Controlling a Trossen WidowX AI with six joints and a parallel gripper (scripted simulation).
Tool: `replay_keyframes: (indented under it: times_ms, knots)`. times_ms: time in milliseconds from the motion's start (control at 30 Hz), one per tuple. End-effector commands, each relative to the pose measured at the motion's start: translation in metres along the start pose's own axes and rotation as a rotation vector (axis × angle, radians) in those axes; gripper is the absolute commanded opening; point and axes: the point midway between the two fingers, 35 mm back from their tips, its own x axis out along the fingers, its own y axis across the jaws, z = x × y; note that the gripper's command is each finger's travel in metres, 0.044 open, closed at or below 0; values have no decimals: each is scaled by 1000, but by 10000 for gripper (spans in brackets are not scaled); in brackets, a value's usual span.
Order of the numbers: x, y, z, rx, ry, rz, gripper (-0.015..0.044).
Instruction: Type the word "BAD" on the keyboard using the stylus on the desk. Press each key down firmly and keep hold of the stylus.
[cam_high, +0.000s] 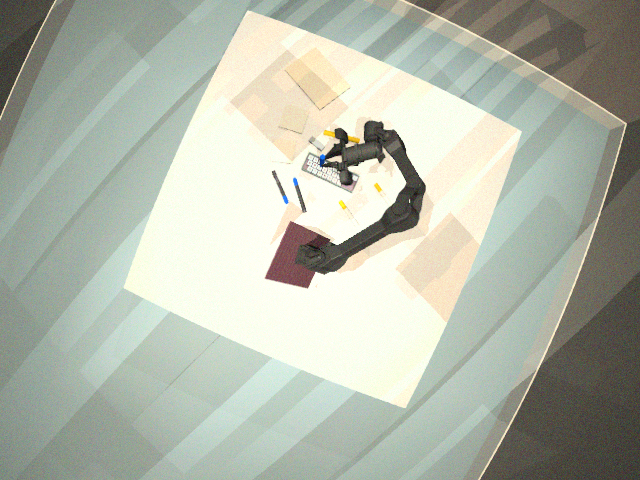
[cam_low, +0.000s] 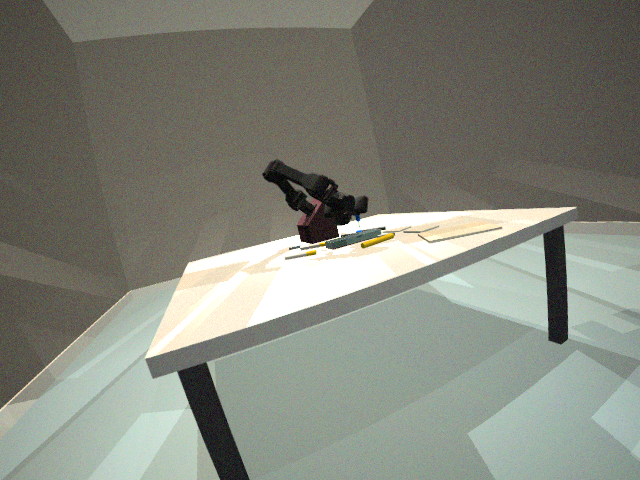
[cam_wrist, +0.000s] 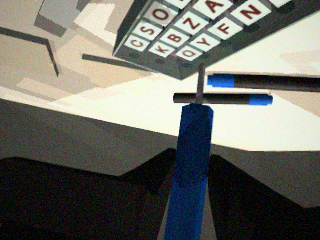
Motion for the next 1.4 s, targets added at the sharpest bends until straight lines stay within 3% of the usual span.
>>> replay_keyframes:
  times_ms: [0,500,600,633,1367]
  knots:
    - [-13,-3,2,-10,-9,14,0]
    - [-2,-3,20,-9,-9,14,0]
    - [0,-3,21,-9,-9,14,79]
    - [0,-3,21,-9,-9,14,81]
    - [5,-2,30,-9,-10,14,81]
